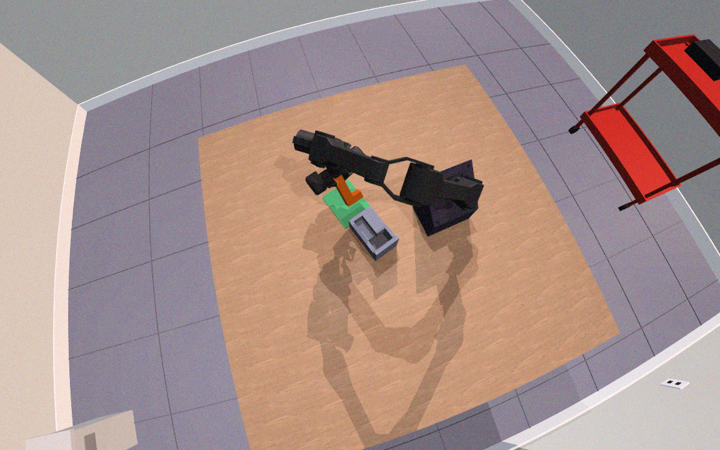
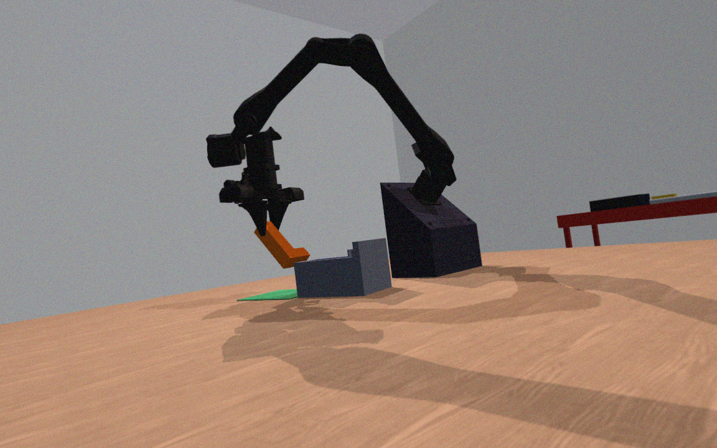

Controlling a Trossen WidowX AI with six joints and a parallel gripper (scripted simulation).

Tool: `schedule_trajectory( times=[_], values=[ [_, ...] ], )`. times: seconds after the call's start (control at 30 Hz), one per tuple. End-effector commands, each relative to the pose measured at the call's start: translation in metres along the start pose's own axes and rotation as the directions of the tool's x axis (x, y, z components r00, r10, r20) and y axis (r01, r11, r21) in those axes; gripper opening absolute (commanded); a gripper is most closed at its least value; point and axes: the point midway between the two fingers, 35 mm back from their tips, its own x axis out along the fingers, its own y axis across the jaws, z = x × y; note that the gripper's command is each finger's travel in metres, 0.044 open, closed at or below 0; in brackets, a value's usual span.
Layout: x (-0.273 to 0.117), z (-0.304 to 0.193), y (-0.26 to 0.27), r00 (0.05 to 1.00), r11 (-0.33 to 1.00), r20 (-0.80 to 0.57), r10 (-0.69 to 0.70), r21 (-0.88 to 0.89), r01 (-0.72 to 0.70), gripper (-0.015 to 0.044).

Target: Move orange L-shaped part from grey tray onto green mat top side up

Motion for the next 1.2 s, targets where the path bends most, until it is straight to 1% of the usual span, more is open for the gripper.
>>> schedule_trajectory(
  times=[0.0,0.87,1.17],
  values=[
    [0.006,-0.002,-0.001,1.0,1.0,-0.007,0.0,0.007,0.0,0.0],
    [0.049,-0.003,-0.001,1.0,1.0,-0.009,0.001,0.007,-0.001,0.0],
    [0.051,-0.003,-0.002,1.0,1.0,-0.009,0.001,0.007,-0.001,0.0]
  ],
)
